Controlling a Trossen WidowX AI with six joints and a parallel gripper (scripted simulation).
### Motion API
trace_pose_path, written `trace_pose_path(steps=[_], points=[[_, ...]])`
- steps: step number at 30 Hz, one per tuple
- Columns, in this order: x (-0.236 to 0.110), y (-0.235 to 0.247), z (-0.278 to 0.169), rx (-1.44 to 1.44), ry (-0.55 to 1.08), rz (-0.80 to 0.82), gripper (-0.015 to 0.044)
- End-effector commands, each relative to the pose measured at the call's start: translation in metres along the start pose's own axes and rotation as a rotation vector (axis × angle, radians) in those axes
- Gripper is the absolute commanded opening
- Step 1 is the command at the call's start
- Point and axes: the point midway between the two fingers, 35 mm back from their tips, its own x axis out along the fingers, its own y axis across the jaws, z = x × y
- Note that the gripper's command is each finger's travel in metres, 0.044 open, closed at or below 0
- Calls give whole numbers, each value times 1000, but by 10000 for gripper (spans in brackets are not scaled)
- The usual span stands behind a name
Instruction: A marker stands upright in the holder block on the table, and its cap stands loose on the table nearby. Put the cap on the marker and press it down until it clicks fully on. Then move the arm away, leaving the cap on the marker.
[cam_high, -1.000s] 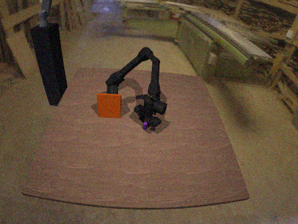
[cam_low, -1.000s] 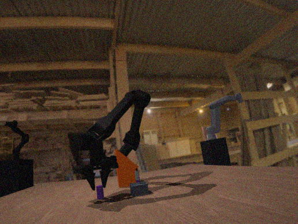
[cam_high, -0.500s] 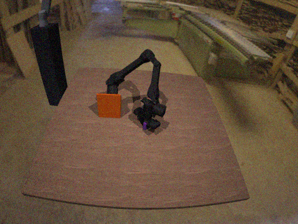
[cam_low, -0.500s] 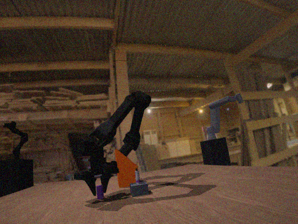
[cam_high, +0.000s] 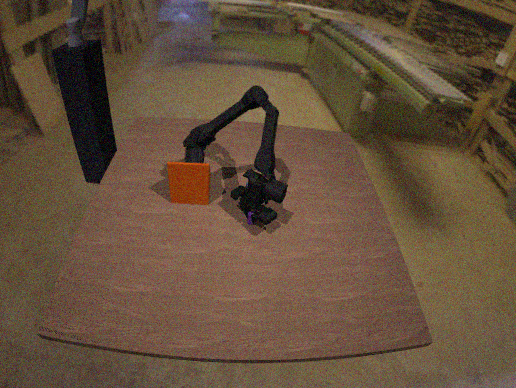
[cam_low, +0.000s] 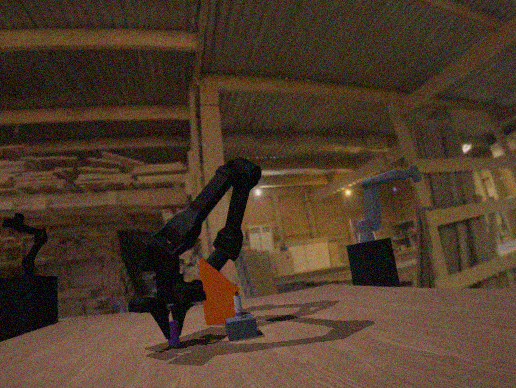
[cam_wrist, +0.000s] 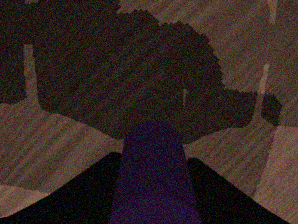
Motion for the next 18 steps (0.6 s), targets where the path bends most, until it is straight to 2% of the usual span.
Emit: trace_pose_path(steps=[1, 18], points=[[-6, -1, 0, 1, -1, 0, 0], [-58, -1, 0, 1, 1, -1, 0]])
